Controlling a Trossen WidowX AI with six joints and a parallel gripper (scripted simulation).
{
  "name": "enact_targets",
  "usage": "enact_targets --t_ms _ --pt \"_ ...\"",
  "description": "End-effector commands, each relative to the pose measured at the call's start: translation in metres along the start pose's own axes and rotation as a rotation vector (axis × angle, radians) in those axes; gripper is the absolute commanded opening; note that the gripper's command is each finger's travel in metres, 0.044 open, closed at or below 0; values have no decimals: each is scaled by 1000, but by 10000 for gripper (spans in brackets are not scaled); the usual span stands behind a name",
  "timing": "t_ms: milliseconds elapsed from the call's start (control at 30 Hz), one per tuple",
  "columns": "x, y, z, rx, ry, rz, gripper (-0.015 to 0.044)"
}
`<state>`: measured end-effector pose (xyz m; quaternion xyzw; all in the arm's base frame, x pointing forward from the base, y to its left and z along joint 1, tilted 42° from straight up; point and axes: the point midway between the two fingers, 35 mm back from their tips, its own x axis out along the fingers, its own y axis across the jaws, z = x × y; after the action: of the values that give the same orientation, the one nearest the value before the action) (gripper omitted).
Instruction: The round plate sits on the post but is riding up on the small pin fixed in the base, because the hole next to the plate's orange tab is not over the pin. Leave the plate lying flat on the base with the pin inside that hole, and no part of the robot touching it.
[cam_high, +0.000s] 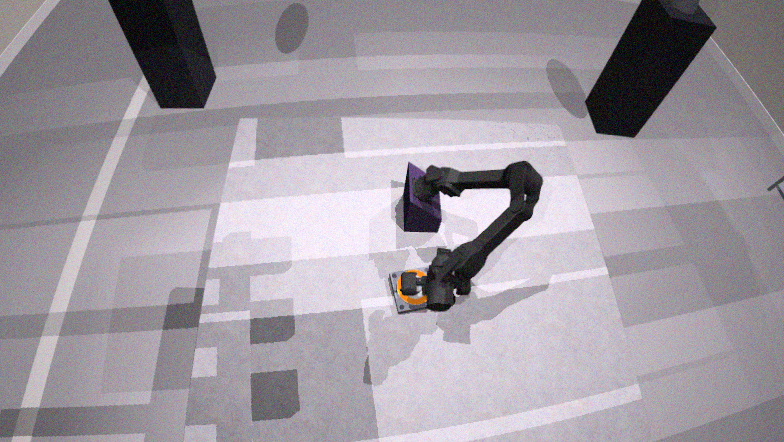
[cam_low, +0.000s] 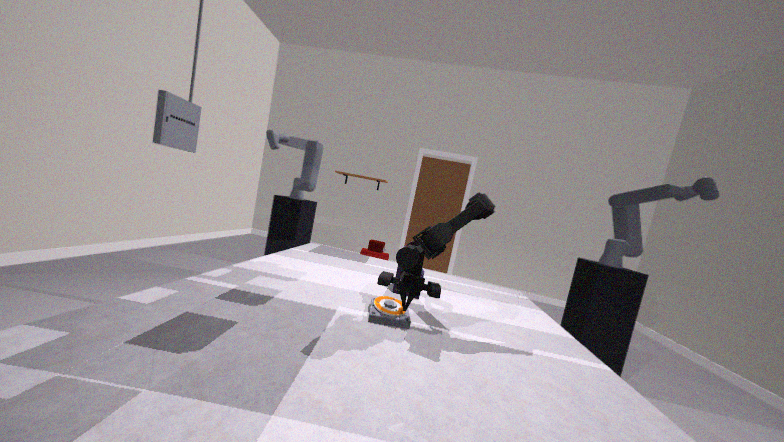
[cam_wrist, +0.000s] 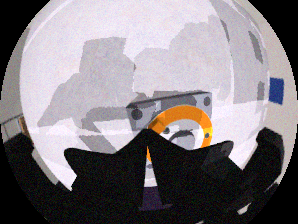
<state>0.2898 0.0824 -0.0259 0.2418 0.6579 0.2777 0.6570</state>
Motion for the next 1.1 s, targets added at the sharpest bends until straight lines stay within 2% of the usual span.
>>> enact_targets --t_ms 0,1067 --pt "-2 -5 8 -21 -21 -23 0" --pt "-3 -12 16 -21 -22 -23 0"
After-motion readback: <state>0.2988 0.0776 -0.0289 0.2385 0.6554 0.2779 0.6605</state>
